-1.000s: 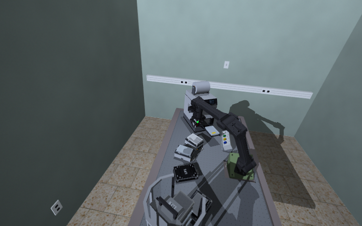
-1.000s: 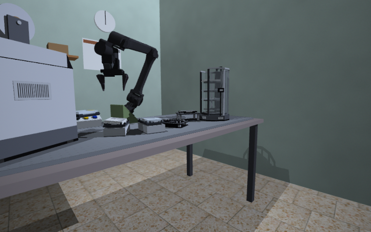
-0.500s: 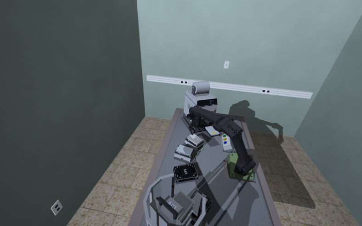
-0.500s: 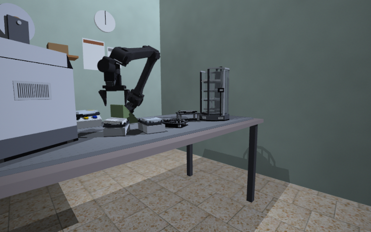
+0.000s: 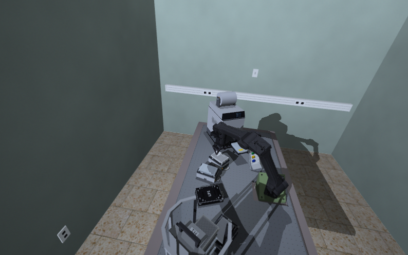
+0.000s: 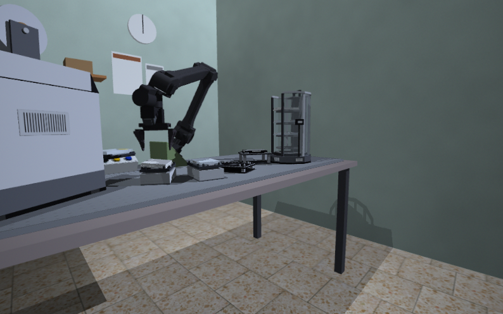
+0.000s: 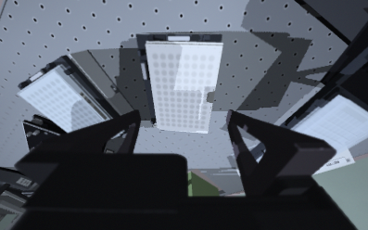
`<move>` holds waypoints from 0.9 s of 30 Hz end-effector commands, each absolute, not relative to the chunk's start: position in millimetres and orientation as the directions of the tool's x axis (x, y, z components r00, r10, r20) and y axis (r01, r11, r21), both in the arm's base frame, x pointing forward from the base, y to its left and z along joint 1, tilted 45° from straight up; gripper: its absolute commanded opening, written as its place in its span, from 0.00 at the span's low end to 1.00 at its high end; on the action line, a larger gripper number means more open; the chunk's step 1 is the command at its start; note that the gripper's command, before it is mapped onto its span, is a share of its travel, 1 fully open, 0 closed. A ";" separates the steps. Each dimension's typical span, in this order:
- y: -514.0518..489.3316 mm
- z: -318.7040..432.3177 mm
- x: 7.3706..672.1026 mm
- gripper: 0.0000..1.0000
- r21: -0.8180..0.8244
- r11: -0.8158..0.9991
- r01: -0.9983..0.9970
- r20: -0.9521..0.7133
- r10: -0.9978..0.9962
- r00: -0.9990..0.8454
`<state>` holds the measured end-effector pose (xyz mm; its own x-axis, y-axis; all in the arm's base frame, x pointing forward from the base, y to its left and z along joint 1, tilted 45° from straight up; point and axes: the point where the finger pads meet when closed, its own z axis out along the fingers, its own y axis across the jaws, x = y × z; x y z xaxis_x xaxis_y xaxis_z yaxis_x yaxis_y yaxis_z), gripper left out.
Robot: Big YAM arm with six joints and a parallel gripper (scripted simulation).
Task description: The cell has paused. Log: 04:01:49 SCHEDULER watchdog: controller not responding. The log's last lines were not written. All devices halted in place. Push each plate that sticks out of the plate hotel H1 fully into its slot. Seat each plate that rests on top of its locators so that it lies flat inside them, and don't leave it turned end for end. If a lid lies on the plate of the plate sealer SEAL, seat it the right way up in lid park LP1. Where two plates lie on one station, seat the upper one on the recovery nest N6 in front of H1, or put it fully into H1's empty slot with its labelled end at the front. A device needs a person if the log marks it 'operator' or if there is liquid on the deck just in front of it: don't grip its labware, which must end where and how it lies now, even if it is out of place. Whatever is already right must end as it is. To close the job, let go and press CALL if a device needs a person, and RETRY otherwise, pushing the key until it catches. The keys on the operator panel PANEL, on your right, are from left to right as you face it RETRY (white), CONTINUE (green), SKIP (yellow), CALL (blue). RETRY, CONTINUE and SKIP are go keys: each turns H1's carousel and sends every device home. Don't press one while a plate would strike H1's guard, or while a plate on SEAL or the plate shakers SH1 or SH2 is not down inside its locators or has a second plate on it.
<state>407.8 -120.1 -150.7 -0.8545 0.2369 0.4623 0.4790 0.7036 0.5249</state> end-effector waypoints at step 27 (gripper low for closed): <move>-109.3 -149.8 410.9 1.00 0.520 0.710 0.475 0.466 0.230 -0.854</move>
